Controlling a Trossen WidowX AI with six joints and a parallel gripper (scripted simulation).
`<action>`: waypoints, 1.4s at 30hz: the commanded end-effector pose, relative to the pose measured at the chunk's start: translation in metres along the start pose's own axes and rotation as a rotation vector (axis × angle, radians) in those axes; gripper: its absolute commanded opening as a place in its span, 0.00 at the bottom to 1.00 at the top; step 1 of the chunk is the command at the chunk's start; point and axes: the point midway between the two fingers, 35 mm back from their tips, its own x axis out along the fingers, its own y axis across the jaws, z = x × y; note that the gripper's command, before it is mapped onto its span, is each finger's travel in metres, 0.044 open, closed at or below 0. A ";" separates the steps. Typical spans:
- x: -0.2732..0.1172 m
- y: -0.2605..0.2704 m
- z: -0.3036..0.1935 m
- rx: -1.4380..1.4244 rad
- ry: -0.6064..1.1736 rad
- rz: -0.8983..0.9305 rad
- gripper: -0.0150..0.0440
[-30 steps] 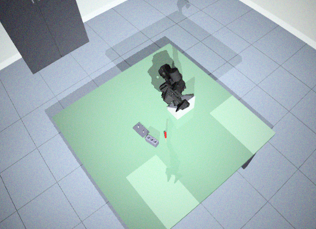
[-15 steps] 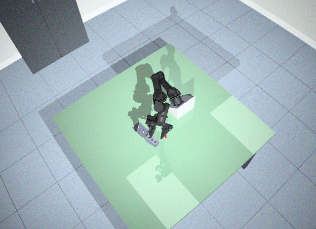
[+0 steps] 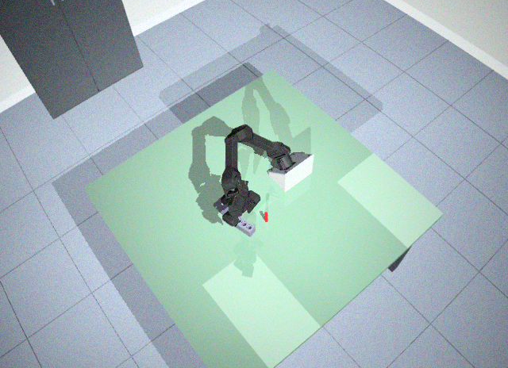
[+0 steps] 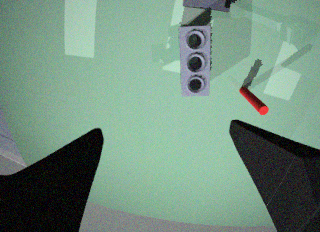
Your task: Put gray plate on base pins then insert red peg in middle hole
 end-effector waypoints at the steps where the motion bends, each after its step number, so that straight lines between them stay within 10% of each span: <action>1: 0.023 -0.027 0.021 -0.046 -0.047 -0.160 1.00; 42: 0.129 -0.046 0.029 -0.046 -0.051 -0.160 1.00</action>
